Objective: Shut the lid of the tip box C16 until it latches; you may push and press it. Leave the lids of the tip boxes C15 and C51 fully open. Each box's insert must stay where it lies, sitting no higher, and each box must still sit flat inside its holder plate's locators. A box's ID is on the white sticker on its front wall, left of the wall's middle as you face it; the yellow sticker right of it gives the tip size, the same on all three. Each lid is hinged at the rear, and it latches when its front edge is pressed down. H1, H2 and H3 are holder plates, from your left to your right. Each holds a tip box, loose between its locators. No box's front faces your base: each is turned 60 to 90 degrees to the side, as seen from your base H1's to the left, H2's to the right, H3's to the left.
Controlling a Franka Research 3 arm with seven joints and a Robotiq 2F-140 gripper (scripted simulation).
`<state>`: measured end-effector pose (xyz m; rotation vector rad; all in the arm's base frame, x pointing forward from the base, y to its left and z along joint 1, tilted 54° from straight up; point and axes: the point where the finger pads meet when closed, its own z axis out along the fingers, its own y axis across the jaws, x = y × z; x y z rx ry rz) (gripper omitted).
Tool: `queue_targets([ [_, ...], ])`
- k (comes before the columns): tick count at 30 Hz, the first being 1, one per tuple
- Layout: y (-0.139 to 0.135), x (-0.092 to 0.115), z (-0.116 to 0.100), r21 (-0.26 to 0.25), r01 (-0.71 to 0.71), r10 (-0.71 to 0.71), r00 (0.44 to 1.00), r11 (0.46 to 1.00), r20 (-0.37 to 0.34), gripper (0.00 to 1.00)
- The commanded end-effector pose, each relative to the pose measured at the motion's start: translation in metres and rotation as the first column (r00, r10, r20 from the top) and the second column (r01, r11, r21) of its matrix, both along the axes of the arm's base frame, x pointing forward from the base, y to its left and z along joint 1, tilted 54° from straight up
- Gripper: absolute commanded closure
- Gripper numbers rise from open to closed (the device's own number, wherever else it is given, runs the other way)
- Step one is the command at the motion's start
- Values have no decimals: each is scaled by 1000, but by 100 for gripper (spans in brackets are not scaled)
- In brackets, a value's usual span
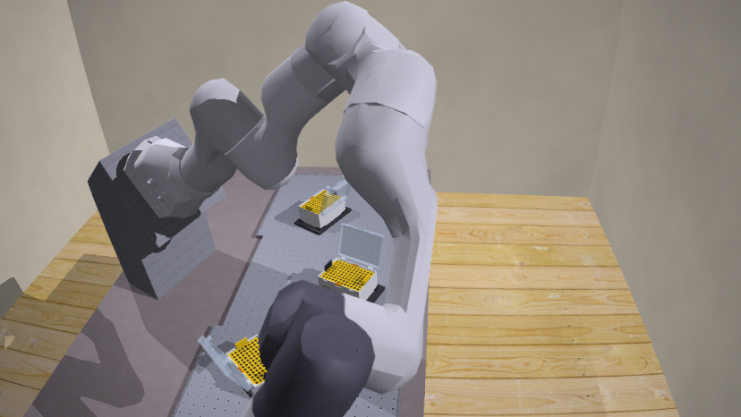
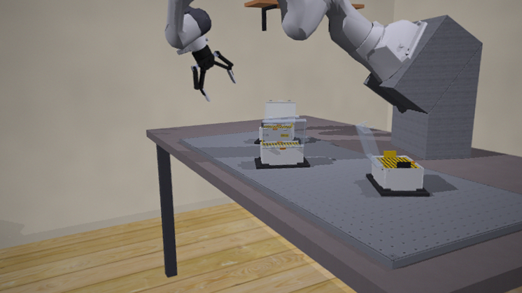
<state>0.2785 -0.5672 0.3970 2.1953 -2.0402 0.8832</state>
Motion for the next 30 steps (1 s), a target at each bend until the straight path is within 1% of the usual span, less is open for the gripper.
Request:
queue_targets([
  [1, 7, 11, 4, 21, 37, -37, 999, 999, 13, 0],
  [2, 7, 11, 4, 21, 37, -37, 999, 999, 13, 0],
  [4, 12, 19, 7, 9, -12, 12, 1000, 1000, 3, 0],
  [16, 45, 66, 25, 9, -12, 12, 1000, 1000, 3, 0],
  [19, 46, 68, 26, 9, -12, 12, 1000, 1000, 3, 0],
  [21, 52, 75, 29, -6, -59, 59, 998, 998, -11, 0],
  [30, 81, 108, 40, -6, -59, 59, 998, 998, -11, 0],
])
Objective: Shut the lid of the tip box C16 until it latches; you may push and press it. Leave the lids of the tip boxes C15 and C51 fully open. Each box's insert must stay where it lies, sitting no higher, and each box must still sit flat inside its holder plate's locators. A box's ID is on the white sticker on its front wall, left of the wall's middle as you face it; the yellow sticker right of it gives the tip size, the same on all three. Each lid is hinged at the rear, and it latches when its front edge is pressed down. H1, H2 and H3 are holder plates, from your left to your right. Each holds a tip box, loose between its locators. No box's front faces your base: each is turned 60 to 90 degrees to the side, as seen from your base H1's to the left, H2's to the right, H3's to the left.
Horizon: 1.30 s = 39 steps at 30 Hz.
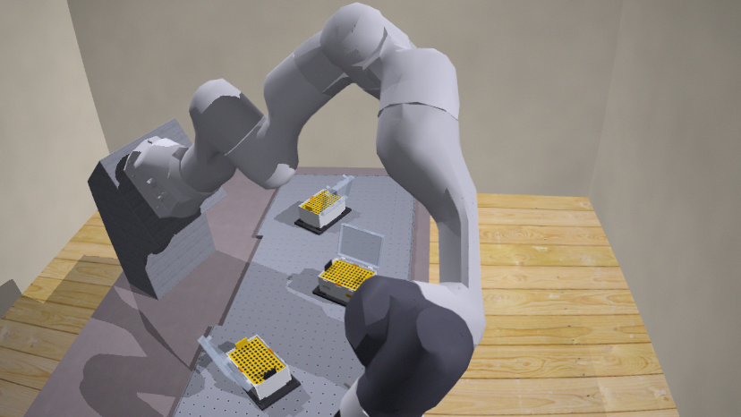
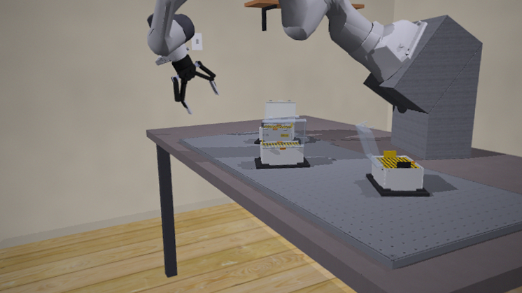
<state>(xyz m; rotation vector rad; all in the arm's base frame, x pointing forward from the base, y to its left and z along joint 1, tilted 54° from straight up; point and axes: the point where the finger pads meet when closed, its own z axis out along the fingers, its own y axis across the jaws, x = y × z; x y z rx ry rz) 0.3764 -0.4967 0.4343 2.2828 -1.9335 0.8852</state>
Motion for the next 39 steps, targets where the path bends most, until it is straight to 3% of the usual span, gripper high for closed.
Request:
queue_targets([
  [1, 13, 13, 4, 16, 25, -25, 1000, 1000, 7, 0],
  [19, 70, 67, 23, -2, -19, 19, 1000, 1000, -8, 0],
  [21, 78, 73, 24, -23, -59, 58, 998, 998, -25, 0],
  [35, 125, 108, 35, -23, -59, 58, 998, 998, -25, 0],
  [39, 138, 116, 37, -47, -97, 95, 995, 994, -44, 0],
])
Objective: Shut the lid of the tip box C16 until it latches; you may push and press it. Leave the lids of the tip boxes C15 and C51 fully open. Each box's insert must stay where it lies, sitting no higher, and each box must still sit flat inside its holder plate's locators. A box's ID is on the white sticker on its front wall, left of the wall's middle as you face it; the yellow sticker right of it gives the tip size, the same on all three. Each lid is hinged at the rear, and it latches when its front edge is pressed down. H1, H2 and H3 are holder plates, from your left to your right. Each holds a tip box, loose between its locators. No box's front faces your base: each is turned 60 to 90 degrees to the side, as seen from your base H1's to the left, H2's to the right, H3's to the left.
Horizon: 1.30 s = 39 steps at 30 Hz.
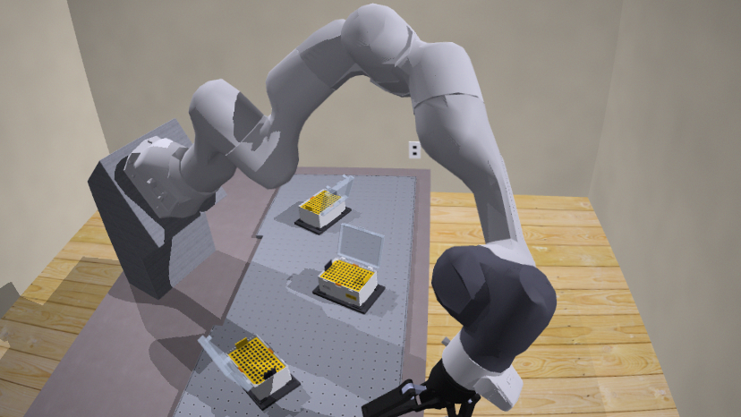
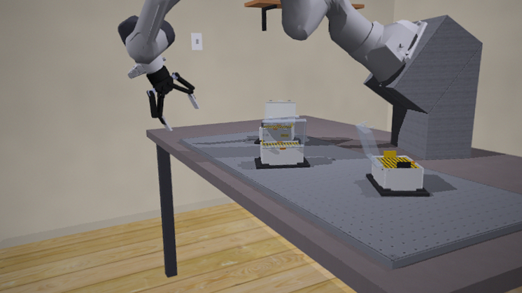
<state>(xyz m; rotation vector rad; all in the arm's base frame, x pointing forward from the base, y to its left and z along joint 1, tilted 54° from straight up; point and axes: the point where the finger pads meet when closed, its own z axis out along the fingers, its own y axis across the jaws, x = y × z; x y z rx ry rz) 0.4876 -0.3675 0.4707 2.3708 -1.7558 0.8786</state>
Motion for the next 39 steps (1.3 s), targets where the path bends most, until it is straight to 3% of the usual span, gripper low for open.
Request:
queue_targets([
  [1, 9, 4, 0, 11, 12, -12, 1000, 1000, 4, 0],
  [12, 55, 31, 7, 11, 12, -12, 1000, 1000, 4, 0],
  [16, 73, 40, 8, -19, -22, 21, 1000, 1000, -13, 0],
  [28, 116, 59, 12, -19, -22, 21, 1000, 1000, -13, 0],
  [30, 125, 62, 12, -52, -53, 51, 998, 997, -29, 0],
  [39, 158, 74, 13, -52, -53, 51, 998, 997, -29, 0],
])
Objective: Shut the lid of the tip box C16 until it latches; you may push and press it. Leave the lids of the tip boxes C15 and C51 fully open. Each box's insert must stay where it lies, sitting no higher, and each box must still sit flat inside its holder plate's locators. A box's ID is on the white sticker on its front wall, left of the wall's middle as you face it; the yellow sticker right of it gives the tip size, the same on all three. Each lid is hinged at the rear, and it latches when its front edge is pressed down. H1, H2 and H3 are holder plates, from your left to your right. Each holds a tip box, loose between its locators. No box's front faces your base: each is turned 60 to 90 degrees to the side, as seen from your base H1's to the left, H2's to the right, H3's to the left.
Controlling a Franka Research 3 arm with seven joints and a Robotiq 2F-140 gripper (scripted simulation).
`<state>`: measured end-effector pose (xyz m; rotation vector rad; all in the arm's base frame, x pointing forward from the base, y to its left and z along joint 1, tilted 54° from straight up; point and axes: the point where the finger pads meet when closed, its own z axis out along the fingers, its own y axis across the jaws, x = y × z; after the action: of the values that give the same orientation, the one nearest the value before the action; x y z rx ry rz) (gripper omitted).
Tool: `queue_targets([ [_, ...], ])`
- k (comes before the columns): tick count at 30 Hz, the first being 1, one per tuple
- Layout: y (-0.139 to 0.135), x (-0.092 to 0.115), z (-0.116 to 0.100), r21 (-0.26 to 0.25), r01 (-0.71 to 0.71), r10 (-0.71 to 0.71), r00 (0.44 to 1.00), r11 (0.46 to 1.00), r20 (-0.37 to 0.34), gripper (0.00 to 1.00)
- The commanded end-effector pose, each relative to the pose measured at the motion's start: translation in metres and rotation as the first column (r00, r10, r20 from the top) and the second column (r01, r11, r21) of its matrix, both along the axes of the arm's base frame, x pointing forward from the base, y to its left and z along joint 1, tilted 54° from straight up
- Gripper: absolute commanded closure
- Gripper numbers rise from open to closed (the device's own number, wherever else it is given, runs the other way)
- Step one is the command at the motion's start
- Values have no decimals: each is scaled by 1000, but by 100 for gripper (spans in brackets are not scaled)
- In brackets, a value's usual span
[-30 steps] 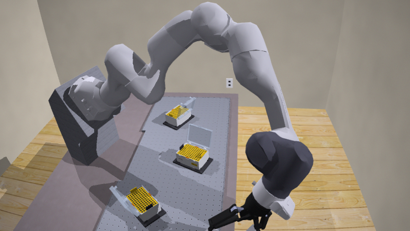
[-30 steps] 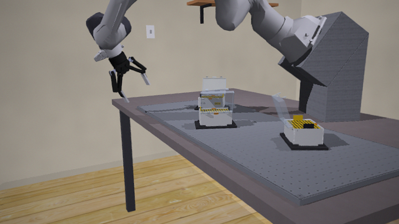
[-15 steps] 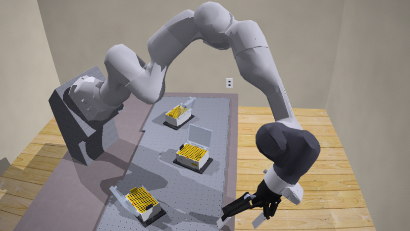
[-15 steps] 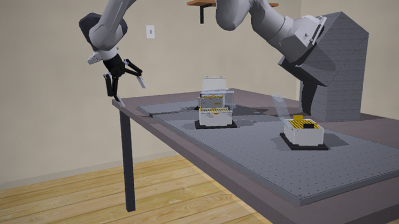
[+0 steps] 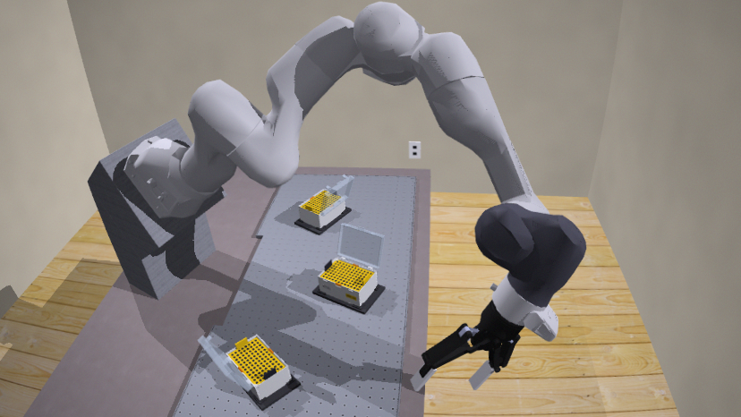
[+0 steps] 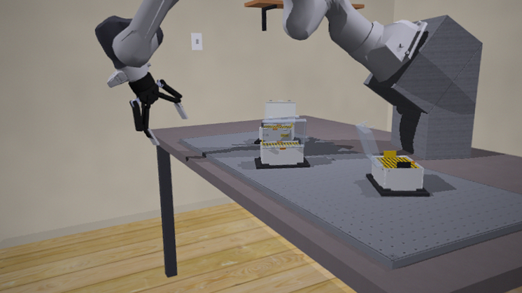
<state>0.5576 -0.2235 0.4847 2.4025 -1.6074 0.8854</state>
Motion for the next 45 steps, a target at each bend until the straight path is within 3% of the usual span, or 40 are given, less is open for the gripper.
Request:
queue_targets([
  [1, 19, 6, -1, 19, 20, -20, 1000, 1000, 9, 0],
  [5, 34, 11, -1, 19, 20, -20, 1000, 1000, 9, 0],
  [7, 44, 13, -1, -19, -8, 8, 1000, 1000, -4, 0],
  [21, 97, 26, -3, -19, -8, 8, 1000, 1000, -4, 0],
  [23, 107, 27, -4, -60, -34, 33, 999, 998, -14, 0],
  [37, 159, 34, -9, -60, -34, 33, 999, 998, -14, 0],
  [39, 169, 35, -10, -104, -58, 56, 998, 993, -21, 0],
  [45, 199, 36, -14, -104, -58, 56, 998, 993, -21, 0],
])
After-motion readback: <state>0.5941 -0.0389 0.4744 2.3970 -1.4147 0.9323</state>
